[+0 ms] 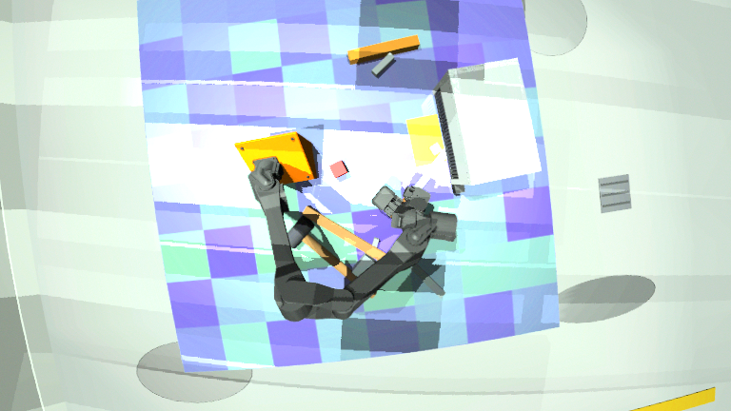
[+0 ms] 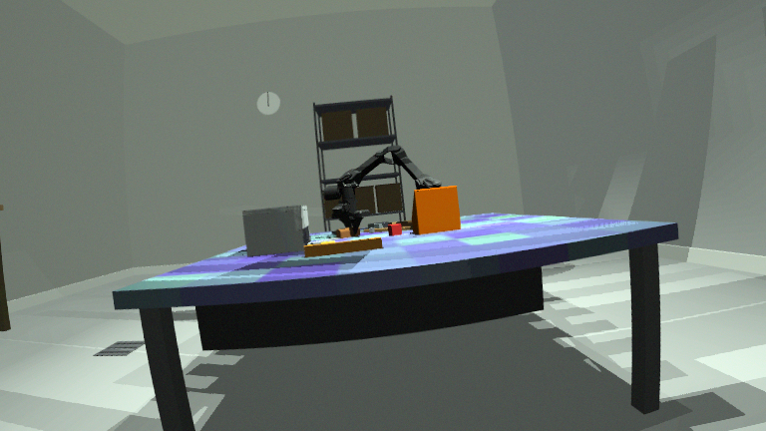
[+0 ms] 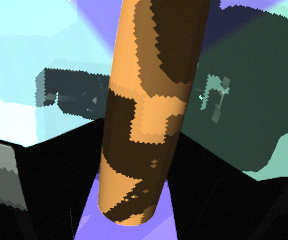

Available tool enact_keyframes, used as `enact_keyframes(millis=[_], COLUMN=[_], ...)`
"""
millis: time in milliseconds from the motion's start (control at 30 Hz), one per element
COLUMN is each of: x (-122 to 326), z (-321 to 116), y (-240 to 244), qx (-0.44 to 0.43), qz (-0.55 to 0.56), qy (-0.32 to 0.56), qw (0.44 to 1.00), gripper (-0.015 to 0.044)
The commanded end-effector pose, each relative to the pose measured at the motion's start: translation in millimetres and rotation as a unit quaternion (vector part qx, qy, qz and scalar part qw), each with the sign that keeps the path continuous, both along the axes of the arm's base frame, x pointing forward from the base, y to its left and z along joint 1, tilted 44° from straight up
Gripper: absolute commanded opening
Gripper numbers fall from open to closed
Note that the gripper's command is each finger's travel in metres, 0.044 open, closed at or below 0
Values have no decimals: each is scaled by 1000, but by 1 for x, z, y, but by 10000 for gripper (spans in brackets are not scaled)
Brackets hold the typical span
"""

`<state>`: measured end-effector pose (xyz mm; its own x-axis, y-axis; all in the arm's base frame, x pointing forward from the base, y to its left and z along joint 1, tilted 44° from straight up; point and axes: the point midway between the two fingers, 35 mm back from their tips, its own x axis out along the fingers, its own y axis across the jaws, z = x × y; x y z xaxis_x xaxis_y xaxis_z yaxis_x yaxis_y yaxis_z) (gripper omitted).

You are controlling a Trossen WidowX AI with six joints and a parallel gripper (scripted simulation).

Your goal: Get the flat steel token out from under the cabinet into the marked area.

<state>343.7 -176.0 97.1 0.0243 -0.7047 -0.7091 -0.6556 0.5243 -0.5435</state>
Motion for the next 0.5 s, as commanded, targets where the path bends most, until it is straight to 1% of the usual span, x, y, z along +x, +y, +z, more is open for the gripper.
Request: enact_keyframes(millis=[0, 467], x=[-2, -15], z=[-3, 7], y=[1, -9], qx=[2, 2], qz=[2, 2], qy=[5, 5], qw=[1000, 1000], gripper=[0, 0])
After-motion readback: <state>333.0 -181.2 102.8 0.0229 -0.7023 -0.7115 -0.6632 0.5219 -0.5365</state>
